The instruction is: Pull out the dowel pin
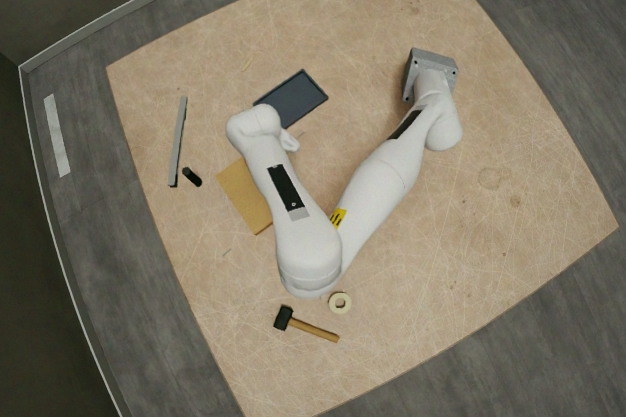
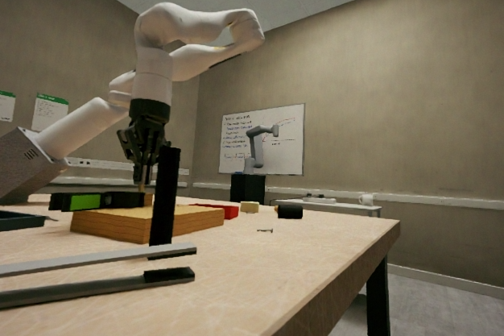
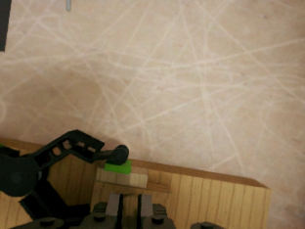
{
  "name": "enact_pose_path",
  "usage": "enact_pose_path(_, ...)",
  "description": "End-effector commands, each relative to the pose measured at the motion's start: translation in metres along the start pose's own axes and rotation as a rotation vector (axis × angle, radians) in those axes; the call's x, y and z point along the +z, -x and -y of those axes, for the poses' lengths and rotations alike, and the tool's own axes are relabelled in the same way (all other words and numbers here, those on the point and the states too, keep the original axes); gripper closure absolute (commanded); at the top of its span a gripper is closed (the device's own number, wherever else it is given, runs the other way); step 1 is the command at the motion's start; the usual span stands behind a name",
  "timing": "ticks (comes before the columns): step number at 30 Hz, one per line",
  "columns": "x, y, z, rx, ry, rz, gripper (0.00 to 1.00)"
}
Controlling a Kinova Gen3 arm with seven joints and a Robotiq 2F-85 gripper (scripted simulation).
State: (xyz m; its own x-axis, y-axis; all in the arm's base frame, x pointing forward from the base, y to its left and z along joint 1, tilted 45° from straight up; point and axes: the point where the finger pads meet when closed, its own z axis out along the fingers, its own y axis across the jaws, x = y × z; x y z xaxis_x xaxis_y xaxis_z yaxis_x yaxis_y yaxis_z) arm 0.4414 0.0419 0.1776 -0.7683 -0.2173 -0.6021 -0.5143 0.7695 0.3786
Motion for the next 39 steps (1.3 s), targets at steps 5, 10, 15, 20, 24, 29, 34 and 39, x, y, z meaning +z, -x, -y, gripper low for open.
enact_pose_path(5,-0.0007,0.0004,0.0004,-0.053,-0.001,0.002,0.9)
enact_pose_path(10,-0.0007,0.0004,0.0004,-0.087,-0.001,0.002,0.9)
enact_pose_path(15,-0.0008,0.0004,0.0004,-0.121,-0.001,0.002,0.9)
enact_pose_path(20,-0.0008,0.0004,0.0004,-0.163,-0.001,0.002,0.9)
enact_pose_path(24,-0.0009,0.0004,0.0004,-0.197,-0.001,0.001,0.9)
enact_pose_path(29,-0.0009,0.0004,0.0004,-0.222,-0.001,0.001,0.9)
enact_pose_path(34,-0.0009,0.0004,0.0004,-0.264,-0.001,0.001,0.9)
enact_pose_path(39,-0.001,0.0004,0.0004,-0.306,-0.001,0.001,0.9)
